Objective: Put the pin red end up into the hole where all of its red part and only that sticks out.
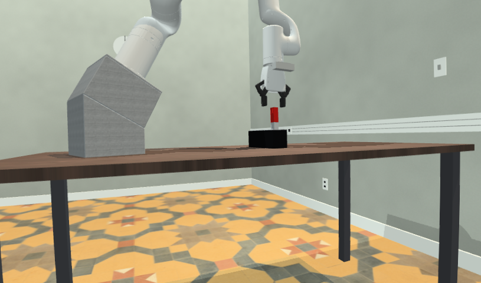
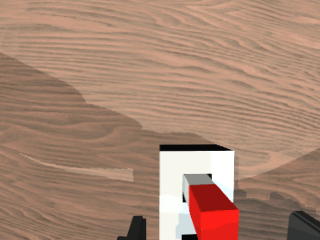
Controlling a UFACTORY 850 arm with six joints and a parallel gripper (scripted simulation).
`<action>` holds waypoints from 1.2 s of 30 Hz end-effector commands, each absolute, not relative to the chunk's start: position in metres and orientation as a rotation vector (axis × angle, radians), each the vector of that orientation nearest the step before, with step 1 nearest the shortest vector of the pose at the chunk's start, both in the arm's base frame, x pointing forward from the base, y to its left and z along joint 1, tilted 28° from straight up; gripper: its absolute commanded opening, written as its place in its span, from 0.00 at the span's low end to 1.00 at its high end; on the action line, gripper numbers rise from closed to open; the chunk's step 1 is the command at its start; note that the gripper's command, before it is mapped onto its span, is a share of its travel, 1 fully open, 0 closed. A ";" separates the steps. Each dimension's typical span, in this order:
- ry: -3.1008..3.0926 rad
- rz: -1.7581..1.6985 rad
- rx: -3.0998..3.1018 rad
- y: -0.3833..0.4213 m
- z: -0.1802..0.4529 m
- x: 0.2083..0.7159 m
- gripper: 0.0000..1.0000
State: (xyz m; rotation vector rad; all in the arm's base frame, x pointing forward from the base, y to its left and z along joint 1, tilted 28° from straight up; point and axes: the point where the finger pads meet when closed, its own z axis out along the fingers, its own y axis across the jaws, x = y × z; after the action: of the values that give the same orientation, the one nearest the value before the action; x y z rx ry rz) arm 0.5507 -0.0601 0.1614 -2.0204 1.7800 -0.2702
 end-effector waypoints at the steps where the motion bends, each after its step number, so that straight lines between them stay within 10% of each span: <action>1: 1.780 -0.270 -2.021 -0.061 0.167 0.549 1.00; 36: 1.780 -0.270 -2.020 -0.074 0.223 0.522 1.00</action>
State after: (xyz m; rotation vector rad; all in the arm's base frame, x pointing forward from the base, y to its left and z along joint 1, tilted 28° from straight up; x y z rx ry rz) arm 0.5279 -0.0721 0.2106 -2.0102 1.7722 -0.2948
